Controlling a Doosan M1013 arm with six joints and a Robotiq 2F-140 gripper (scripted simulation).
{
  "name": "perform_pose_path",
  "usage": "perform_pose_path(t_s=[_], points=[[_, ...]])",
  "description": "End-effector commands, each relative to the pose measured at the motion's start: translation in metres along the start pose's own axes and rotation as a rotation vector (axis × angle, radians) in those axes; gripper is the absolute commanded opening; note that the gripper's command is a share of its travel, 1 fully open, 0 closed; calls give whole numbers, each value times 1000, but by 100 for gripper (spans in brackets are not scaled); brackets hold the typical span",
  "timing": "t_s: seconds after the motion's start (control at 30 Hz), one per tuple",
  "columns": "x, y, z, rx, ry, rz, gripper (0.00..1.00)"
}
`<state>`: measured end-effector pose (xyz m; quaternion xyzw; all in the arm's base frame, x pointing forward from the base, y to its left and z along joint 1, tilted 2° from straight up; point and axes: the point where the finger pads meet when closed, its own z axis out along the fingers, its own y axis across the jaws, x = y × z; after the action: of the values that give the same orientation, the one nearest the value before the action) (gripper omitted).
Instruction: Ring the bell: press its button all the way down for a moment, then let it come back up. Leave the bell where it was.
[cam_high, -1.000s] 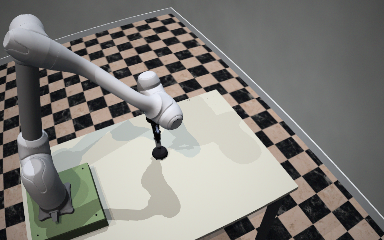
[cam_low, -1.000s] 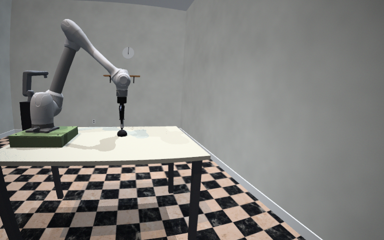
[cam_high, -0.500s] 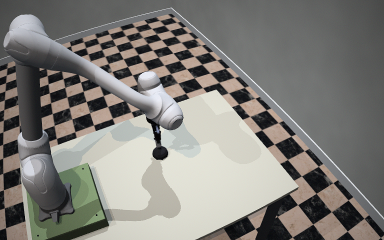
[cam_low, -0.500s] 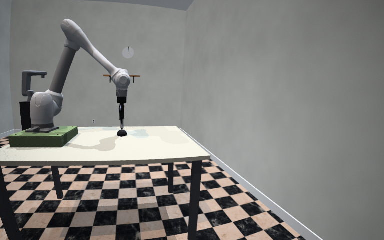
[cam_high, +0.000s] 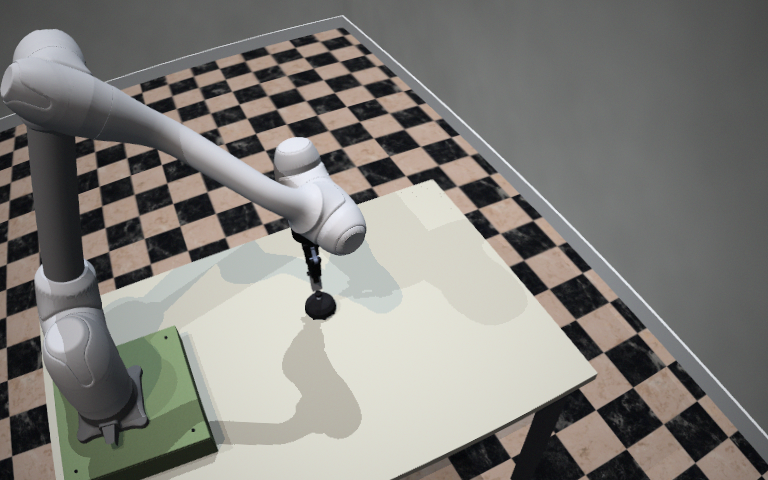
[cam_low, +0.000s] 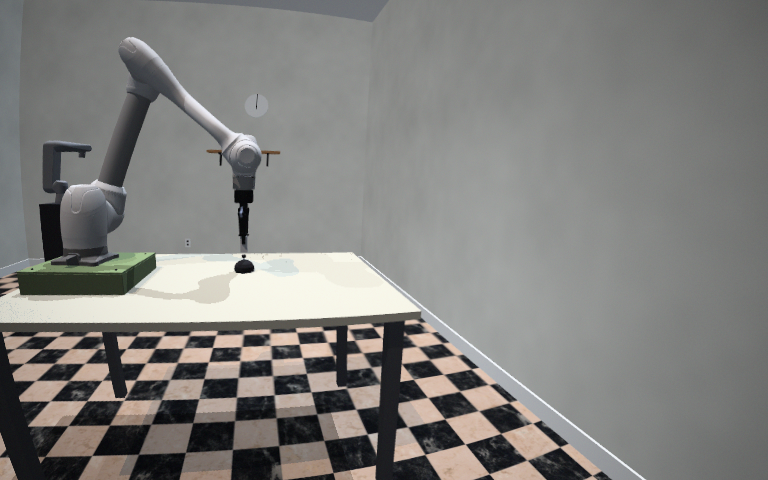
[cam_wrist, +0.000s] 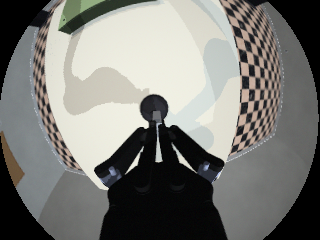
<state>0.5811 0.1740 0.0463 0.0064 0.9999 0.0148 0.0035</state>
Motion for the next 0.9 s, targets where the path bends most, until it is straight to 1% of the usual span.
perform_pose_path(t_s=[0.0, 0.4, 0.47, 0.7, 0.87], points=[[0, 0, -6, 0, 0, 0, 0], [0, 0, -39, 0, 0, 0, 0], [0, 0, -39, 0, 0, 0, 0], [0, 0, -52, 0, 0, 0, 0], [0, 0, -55, 0, 0, 0, 0]])
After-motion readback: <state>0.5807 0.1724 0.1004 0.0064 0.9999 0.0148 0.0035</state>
